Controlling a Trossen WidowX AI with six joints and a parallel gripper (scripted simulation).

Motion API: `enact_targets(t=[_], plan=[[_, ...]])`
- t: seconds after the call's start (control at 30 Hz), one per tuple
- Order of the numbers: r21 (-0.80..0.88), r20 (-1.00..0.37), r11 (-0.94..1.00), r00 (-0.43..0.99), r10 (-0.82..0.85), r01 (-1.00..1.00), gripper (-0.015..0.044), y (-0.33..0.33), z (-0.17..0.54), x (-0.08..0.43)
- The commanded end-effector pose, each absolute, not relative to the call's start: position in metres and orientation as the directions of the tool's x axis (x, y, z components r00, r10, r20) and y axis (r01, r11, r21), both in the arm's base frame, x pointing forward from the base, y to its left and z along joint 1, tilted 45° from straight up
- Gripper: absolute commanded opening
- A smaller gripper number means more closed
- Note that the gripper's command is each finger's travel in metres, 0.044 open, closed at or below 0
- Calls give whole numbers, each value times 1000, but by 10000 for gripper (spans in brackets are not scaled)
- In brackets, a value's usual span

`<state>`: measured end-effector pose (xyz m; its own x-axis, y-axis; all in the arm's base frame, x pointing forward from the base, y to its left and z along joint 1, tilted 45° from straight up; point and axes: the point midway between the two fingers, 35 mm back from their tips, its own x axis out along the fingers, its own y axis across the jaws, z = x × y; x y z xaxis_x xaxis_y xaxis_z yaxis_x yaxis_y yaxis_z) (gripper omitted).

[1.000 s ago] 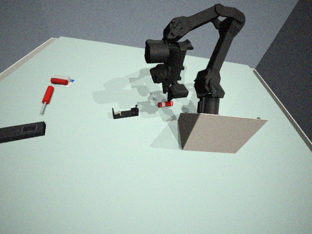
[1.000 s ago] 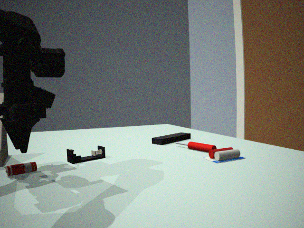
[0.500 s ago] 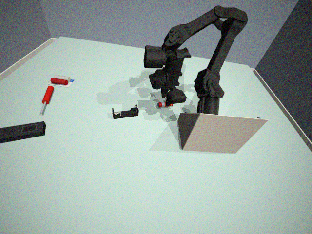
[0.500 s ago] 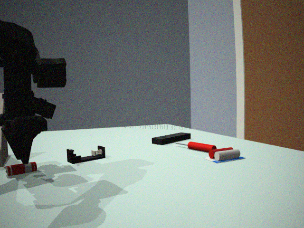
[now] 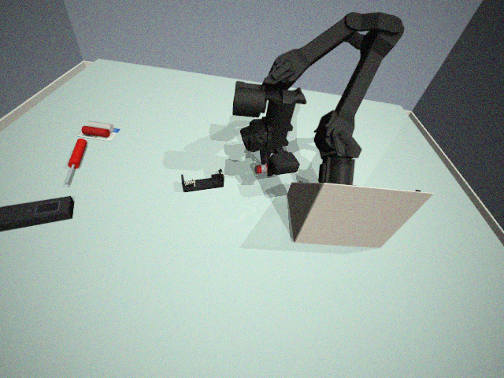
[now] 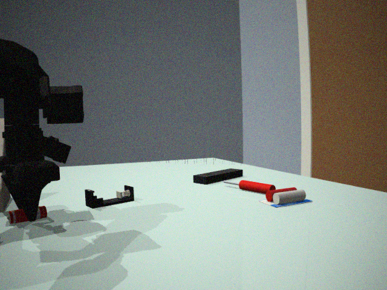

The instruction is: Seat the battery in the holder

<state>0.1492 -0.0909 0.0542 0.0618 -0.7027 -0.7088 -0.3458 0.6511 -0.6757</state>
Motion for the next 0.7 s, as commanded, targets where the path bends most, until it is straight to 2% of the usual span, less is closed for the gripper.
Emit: enact_targets(t=[0.0,0.07,0.23,0.67], plan=[[-677,-706,647,61,-706,-351,151,-92,53,148],[-677,-706,647,61,-706,-351,98,-92,53,148],[-677,-706,647,61,-706,-351,67,-92,53,148],[-673,-710,651,60,-701,-352,67,-61,82,146]])
